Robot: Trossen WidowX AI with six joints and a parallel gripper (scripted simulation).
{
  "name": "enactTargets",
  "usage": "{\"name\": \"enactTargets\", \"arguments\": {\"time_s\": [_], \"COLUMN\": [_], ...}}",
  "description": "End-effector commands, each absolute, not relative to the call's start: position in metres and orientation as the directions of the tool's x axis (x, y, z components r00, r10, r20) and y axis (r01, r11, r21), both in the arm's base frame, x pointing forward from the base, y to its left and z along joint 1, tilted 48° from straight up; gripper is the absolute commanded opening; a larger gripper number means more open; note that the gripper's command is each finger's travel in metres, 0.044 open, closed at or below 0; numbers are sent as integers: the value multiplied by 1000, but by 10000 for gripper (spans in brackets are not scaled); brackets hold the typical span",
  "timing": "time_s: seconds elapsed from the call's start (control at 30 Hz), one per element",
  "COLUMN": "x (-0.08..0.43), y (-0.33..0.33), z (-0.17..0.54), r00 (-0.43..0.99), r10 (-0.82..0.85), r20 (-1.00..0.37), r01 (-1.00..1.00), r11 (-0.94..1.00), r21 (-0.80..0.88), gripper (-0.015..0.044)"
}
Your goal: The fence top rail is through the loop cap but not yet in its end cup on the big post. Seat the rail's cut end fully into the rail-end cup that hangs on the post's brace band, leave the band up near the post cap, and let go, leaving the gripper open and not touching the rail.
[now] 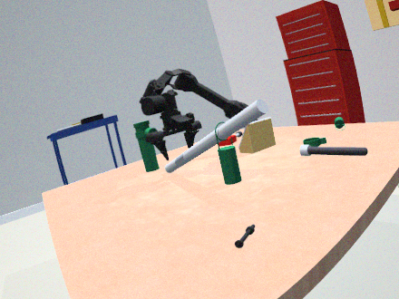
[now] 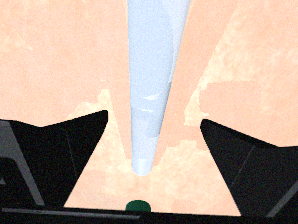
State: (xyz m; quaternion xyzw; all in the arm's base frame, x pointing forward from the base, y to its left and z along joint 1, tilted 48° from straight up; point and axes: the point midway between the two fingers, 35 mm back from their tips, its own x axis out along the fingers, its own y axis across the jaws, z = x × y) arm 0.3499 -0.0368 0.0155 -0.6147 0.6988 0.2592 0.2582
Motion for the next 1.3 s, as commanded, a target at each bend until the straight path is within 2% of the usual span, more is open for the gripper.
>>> {"name": "enactTargets", "arguments": {"time_s": [0.0,0.6,0.93,1.23,1.27], "x": [348,344,344,344,344], "y": [-43,-62,-62,-62,-62], "z": [10,-7,-7,-7,-7], "r00": [-112,-112,-112,-112,-112], "r10": [-728,-730,-730,-730,-730], "r20": [-676,-674,-674,-674,-674], "r01": [-993,-993,-993,-993,-993], "r11": [107,107,107,107,107], "r21": [49,50,50,50,50], "gripper": [440,440,177,118,91]}}
